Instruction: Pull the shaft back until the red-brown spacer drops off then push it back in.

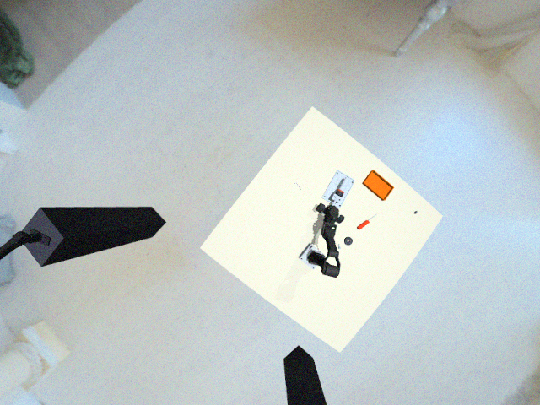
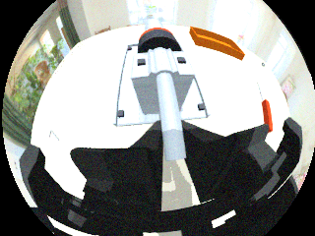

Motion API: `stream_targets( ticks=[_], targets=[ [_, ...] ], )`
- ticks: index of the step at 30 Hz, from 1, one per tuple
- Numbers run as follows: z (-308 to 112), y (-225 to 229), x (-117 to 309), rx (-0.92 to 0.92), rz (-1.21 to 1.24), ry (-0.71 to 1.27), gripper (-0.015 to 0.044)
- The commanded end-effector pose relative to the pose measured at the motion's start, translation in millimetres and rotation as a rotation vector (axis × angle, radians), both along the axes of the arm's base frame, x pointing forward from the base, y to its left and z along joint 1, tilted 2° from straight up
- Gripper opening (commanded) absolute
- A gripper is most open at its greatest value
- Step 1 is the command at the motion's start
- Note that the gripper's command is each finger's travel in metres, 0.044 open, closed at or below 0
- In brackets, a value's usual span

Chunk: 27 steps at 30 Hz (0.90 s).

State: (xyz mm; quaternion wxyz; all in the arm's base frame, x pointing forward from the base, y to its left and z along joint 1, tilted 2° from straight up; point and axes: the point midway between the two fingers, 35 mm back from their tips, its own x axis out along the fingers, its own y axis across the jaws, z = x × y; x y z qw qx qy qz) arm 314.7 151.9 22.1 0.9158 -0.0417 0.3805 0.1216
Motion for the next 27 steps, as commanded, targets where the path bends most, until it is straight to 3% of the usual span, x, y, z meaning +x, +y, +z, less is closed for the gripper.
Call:
stream_targets(
  ticks=[1,27],
  targets=[
    [-0.1,0.1,-1.0,0.003,0.000,0.002,0.0000],
    [-0.2,-0.6,-3.9,0.003,0.000,0.003,0.0000]
  ],
)
